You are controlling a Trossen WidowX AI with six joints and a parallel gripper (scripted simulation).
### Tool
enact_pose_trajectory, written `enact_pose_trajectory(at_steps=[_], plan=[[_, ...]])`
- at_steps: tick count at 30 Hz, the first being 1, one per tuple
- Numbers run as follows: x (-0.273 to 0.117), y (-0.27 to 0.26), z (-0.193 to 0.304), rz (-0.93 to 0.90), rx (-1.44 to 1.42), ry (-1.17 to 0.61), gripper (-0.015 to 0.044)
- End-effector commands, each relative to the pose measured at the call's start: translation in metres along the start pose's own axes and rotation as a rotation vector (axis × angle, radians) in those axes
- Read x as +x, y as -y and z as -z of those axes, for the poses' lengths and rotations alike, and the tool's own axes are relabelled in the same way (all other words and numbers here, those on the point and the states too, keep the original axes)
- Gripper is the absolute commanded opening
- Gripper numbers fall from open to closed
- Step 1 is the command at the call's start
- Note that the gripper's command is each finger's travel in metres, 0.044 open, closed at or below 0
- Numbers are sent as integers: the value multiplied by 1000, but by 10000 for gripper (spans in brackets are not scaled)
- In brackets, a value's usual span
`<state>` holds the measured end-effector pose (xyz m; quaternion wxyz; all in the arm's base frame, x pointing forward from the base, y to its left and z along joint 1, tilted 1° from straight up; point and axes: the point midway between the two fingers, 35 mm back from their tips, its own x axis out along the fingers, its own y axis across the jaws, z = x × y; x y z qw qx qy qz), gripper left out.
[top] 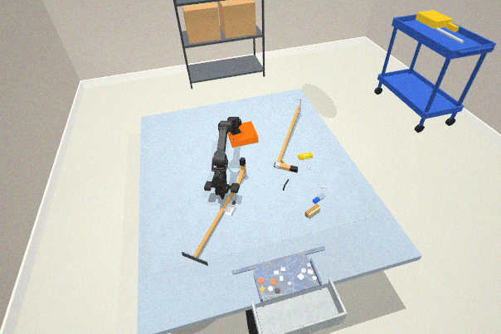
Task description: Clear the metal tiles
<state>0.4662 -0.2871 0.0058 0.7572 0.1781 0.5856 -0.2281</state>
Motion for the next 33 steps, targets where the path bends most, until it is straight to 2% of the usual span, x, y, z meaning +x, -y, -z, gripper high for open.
enact_pose_trajectory(at_steps=[1, 33], plan=[[0, -4, -2, 3, 5, 7, 0], [2, -34, -10, -4, 8, 33, 0]])
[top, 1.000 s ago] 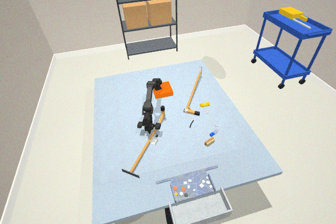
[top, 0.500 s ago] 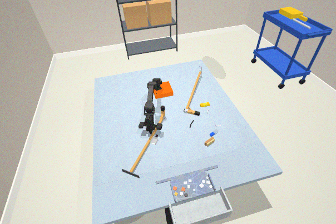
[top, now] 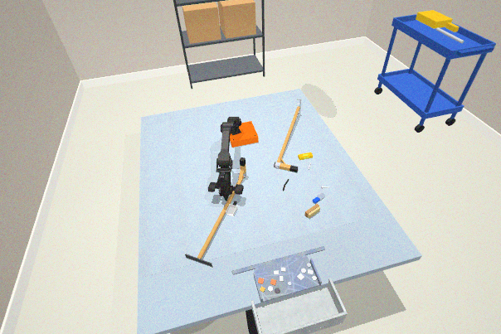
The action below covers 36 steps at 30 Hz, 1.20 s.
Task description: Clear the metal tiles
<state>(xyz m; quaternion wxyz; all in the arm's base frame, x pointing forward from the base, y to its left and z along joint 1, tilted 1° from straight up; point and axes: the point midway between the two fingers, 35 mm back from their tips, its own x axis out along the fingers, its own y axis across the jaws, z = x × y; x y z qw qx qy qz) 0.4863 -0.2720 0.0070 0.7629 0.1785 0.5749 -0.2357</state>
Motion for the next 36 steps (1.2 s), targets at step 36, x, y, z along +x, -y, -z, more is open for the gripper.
enact_pose_trajectory(at_steps=[36], plan=[[3, -45, -8, -19, -1, 36, 0]])
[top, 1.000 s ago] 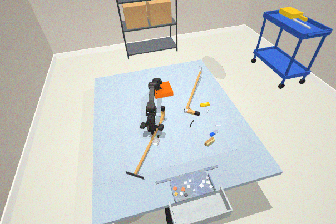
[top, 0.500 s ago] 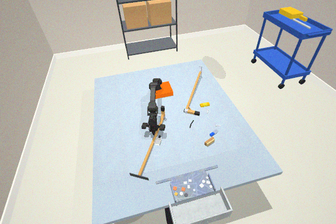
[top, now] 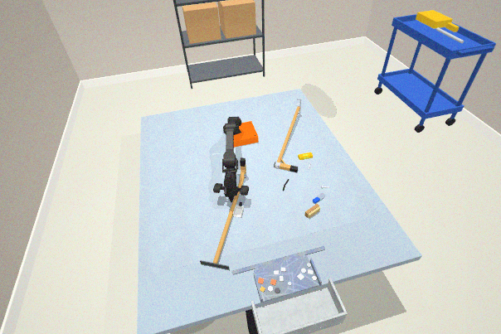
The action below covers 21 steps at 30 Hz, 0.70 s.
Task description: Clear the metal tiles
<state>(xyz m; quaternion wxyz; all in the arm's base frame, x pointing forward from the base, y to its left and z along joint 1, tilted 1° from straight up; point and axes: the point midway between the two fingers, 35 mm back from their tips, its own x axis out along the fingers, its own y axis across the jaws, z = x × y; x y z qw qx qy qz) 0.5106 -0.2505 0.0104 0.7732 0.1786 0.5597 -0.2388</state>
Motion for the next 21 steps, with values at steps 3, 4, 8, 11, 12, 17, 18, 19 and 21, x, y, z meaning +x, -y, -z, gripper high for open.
enact_pose_trajectory(at_steps=[3, 4, 8, 11, 12, 17, 18, 19, 21], plan=[[4, -17, 1, -15, -7, 2, 0], [4, -18, 1, -15, -7, 3, 0], [4, -21, 0, -17, -7, 6, 0], [-3, -8, -2, -3, 1, 10, 0], [-6, -8, -3, -3, 1, 13, 0], [-25, -8, -8, -6, 2, 28, 0], [-29, -8, -9, -6, 2, 31, 0], [-32, -8, -10, -7, 2, 34, 0], [-40, -8, -11, -8, 2, 40, 0]])
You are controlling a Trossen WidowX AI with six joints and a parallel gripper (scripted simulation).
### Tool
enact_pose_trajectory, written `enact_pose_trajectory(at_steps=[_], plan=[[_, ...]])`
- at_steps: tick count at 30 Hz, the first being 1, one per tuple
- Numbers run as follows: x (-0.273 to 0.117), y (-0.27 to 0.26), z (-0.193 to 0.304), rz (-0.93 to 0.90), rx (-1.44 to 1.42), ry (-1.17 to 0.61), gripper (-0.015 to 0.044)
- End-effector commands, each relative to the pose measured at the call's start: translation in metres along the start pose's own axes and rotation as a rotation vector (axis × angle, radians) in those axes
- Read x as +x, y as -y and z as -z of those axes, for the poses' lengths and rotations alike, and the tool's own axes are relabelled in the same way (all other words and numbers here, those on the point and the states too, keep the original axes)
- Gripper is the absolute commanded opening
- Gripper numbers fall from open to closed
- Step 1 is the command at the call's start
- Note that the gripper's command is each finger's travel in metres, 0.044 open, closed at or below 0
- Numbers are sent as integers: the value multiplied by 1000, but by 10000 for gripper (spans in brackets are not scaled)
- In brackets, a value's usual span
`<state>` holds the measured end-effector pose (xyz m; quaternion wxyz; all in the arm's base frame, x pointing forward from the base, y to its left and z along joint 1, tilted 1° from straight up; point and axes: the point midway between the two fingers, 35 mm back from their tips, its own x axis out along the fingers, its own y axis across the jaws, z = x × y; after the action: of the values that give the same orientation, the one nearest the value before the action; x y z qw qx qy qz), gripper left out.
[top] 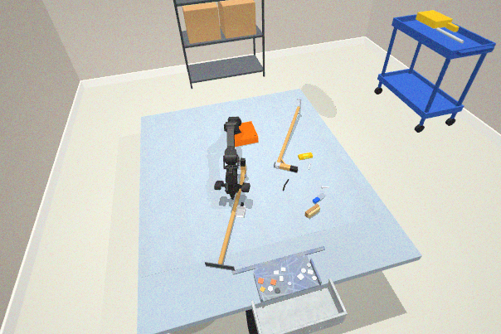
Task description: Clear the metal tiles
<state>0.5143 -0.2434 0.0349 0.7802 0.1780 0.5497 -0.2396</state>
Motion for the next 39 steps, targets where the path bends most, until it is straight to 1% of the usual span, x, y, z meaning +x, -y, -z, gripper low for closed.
enact_pose_trajectory(at_steps=[1, 5, 9, 39], plan=[[-20, 0, -6, -3, -1, 20, 0], [-33, 0, -8, -5, 0, 30, 0], [-35, 0, -8, -6, 15, 27, 0], [-90, -15, 31, 32, 716, -114, 0]])
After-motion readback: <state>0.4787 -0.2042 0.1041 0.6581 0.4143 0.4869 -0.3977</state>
